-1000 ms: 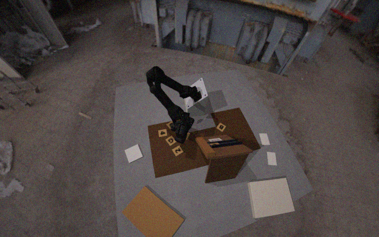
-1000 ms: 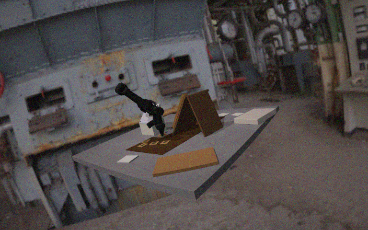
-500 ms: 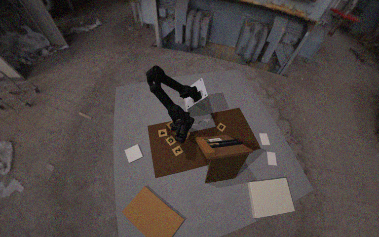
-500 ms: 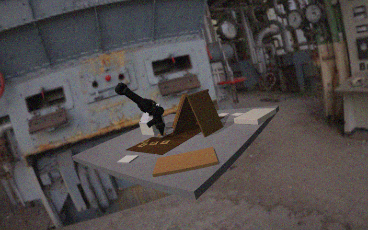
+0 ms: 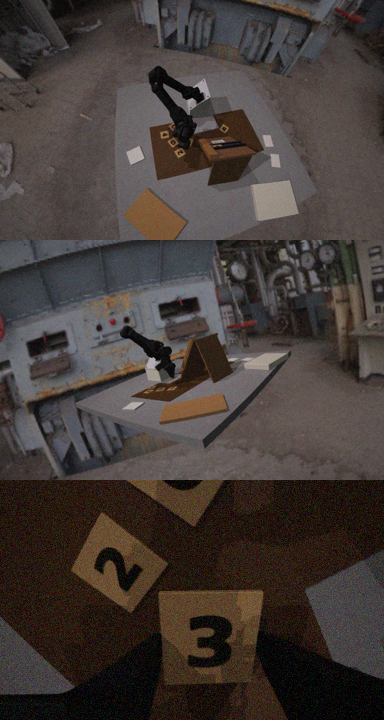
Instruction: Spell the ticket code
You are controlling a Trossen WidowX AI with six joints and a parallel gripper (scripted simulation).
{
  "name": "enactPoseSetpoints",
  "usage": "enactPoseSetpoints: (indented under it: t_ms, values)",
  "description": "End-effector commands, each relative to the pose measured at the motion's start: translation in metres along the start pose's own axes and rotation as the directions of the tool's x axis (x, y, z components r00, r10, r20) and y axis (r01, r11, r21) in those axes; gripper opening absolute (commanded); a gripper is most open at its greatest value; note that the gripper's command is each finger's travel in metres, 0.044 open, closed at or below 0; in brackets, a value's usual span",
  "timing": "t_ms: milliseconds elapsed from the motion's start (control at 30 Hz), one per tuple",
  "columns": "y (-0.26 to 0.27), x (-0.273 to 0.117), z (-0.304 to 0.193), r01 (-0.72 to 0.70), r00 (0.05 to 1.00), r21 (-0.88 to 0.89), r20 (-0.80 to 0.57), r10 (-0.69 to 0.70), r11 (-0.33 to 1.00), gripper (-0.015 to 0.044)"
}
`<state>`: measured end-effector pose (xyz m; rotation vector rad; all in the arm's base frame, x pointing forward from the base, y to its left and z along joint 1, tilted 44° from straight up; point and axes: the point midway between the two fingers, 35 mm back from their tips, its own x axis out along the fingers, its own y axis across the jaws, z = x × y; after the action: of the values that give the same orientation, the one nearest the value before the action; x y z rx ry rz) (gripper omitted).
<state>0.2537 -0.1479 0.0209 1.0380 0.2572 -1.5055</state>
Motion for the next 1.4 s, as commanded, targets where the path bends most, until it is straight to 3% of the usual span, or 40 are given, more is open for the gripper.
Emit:
enactPoseSetpoints:
  t_ms: [0,667,1367]
  values:
    - [0.027,-0.016,-0.012,-0.081,0.996,-0.05,-0.048,0.079,0.995,0.0]
    - [0.114,-0.103,-0.059,-0.4,0.906,-0.213,-0.24,0.349,0.891,0.0]
    - [0.167,-0.218,-0.095,-0.68,0.729,-0.333,-0.401,0.554,0.654,0.0]
